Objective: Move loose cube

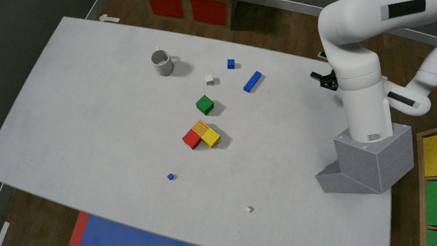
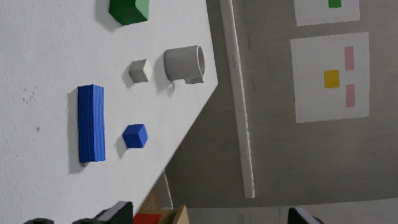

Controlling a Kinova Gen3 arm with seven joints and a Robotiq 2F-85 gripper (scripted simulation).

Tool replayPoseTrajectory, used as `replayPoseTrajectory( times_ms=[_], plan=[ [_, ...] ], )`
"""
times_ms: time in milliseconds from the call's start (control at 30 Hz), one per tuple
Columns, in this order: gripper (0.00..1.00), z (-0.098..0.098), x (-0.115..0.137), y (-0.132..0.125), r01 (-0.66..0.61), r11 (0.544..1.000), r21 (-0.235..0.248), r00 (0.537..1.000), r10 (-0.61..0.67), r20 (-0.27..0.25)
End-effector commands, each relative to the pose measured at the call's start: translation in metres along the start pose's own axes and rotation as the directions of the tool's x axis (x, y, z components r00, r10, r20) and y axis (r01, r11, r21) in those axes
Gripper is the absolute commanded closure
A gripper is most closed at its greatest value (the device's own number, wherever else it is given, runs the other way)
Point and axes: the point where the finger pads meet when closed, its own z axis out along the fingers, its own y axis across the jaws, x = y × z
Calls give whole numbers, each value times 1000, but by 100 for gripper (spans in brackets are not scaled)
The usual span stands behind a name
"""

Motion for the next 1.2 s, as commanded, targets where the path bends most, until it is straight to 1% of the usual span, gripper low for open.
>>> replayPoseTrajectory(
  times_ms=[0, 700, 1167],
  plan=[
    [0, 0, 0, 0, 0, 1000, 0, 1000, 0, 0],
    [0, 0, 0, 0, 0, 1000, 1, 1000, 0, 0],
    [0, -5, 0, -4, -5, 1000, 23, 1000, 5, -2]
  ],
)
